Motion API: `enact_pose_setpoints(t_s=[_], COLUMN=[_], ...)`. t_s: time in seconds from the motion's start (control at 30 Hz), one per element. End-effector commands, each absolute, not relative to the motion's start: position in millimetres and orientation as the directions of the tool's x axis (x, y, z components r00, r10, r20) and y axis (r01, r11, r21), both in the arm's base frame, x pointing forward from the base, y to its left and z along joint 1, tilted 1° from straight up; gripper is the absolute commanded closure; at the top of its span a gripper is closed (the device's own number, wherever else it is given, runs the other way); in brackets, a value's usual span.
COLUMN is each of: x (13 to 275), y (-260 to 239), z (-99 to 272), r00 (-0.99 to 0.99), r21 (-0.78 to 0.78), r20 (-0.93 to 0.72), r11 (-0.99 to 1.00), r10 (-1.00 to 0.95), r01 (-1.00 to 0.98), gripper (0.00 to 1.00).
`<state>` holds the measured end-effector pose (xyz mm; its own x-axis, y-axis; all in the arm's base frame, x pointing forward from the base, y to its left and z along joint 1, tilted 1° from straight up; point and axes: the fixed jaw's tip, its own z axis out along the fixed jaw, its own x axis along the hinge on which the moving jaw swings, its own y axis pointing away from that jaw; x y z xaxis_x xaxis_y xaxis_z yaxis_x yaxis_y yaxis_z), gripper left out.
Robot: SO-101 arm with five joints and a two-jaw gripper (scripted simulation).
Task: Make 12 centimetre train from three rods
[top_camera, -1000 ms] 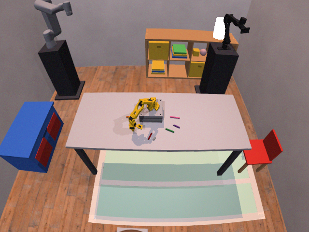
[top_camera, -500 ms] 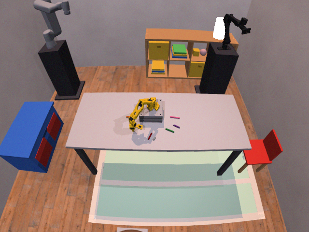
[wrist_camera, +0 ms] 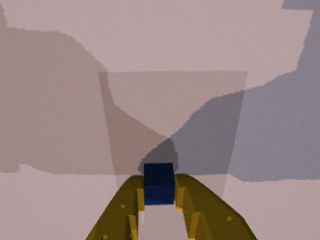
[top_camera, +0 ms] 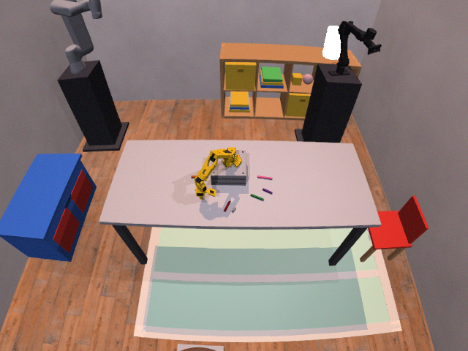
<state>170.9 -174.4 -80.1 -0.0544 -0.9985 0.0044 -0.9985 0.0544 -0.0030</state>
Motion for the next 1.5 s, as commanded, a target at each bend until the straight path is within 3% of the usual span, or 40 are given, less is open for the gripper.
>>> enact_pose_setpoints(t_s=[0.0, 0.47, 1.47], x=[172.2, 172.2, 172.2], y=[-175.1, -175.1, -175.1], z=[-81.7, -81.7, -81.7], r00=[-0.061, -0.061, -0.061], r21=[-0.010, -0.010, -0.010], r20=[0.009, 0.009, 0.009], r11=[0.060, 0.060, 0.060], r10=[-0.998, -0.998, -0.998], r01=[-0.998, -0.998, -0.998], gripper=[1.00, 1.00, 0.88])
